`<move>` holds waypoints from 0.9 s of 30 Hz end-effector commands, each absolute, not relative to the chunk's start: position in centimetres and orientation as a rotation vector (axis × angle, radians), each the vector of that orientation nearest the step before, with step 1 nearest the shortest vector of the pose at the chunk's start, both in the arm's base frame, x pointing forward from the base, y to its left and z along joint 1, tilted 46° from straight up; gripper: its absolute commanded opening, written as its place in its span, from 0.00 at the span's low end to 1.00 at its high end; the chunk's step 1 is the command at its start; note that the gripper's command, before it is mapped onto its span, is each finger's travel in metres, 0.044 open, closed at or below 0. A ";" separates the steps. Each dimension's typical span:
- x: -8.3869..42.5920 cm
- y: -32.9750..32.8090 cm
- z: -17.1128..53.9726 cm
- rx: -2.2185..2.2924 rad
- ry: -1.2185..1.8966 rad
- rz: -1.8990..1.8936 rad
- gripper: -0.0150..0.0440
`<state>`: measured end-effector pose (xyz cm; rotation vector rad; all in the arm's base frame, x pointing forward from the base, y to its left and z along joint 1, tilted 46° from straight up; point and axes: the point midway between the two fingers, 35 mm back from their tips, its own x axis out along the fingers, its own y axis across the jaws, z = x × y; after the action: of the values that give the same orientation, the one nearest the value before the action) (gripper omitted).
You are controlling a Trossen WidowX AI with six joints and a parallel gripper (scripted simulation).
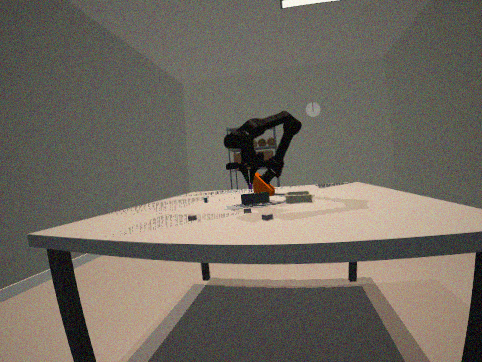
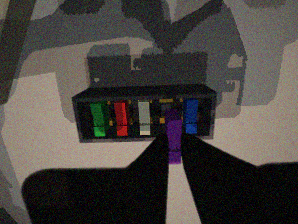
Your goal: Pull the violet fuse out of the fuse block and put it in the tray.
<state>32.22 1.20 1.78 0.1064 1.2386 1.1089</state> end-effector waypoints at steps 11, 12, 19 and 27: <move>32.4 0.3 3.3 0.099 1.239 1.107 0.25; 32.5 0.7 3.7 0.098 1.240 1.106 0.25; 32.5 4.3 7.5 0.091 1.245 1.096 0.25; 31.5 8.5 11.9 0.092 1.243 1.095 0.25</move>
<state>32.01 7.07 10.44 0.0840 1.2426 1.0931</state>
